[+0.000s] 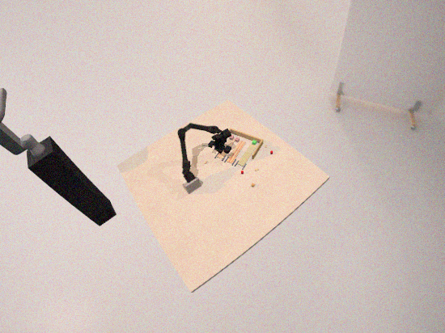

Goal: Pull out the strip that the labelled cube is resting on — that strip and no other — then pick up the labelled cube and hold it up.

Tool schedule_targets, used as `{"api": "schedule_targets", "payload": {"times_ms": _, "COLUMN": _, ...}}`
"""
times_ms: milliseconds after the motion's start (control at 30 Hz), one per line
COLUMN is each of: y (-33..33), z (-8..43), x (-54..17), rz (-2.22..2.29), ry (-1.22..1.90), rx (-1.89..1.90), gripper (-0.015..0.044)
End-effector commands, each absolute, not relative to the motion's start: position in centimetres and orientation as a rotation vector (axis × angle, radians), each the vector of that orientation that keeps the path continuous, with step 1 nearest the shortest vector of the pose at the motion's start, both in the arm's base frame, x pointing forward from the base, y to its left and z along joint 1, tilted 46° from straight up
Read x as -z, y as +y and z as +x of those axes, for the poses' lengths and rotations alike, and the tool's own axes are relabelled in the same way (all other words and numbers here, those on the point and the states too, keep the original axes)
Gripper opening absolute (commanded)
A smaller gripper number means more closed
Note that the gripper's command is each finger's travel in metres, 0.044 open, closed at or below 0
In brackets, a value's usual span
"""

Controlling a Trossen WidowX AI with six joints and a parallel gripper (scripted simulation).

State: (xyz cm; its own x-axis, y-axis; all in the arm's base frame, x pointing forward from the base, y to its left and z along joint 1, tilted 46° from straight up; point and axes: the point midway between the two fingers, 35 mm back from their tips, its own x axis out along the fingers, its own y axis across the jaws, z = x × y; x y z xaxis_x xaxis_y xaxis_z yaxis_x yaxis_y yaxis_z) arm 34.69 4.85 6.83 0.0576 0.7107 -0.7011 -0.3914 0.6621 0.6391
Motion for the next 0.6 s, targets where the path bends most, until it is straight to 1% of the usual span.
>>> {"api": "schedule_targets", "payload": {"times_ms": 0, "y": 5.3, "z": 34.7, "x": -6.4, "rz": 0.320, "ry": 1.259, "rx": -0.856, "gripper": 0.0000}}
{"api": "schedule_targets", "payload": {"times_ms": 567, "y": 6.9, "z": 34.8, "x": -5.1, "rz": 0.323, "ry": 1.257, "rx": -0.858, "gripper": 0.0000}}
